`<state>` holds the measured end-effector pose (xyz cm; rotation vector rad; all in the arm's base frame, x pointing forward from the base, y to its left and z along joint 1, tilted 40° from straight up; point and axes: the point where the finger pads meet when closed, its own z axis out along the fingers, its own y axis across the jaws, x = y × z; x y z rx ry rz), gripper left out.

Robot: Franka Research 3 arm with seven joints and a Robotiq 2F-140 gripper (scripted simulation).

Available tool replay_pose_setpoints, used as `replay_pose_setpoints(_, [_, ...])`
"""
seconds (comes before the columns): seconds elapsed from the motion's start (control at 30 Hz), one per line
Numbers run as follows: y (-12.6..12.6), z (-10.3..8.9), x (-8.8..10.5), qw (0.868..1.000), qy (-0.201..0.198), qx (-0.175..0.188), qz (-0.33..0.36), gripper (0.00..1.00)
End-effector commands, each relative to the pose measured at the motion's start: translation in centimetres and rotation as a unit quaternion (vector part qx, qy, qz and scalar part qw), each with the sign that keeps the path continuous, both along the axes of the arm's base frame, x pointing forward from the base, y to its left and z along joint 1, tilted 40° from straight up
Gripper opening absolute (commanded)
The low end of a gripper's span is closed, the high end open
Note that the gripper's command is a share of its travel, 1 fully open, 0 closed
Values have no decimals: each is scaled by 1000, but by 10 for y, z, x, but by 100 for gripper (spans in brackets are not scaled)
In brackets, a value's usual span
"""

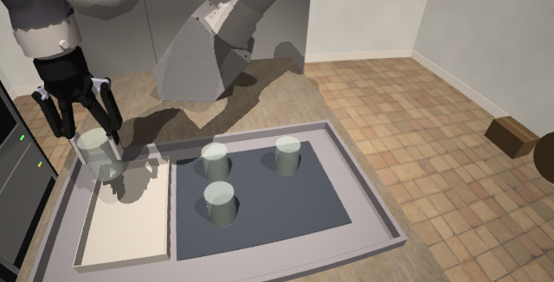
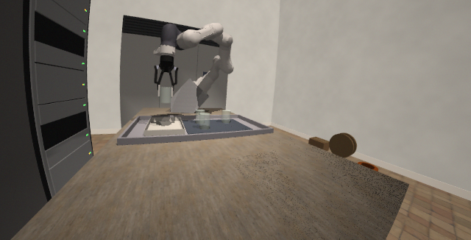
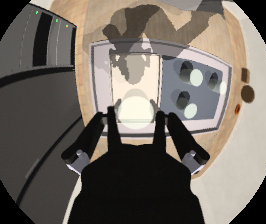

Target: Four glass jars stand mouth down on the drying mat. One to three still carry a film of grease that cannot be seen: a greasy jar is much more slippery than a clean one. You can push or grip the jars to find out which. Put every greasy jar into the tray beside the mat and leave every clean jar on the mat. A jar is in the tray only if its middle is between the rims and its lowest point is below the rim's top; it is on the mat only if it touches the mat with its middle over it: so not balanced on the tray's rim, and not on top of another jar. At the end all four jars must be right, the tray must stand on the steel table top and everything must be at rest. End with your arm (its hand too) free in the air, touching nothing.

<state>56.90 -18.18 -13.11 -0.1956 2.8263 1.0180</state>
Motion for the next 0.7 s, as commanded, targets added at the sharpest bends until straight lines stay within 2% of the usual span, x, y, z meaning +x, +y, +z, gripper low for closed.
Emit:
replay_pose_setpoints(0.0, [4, -5, 0, 1000, -2, 0, 4, 0])
replay_pose_setpoints(0.67, [35, -42, 4, 1000, -2, 0, 4, 0])
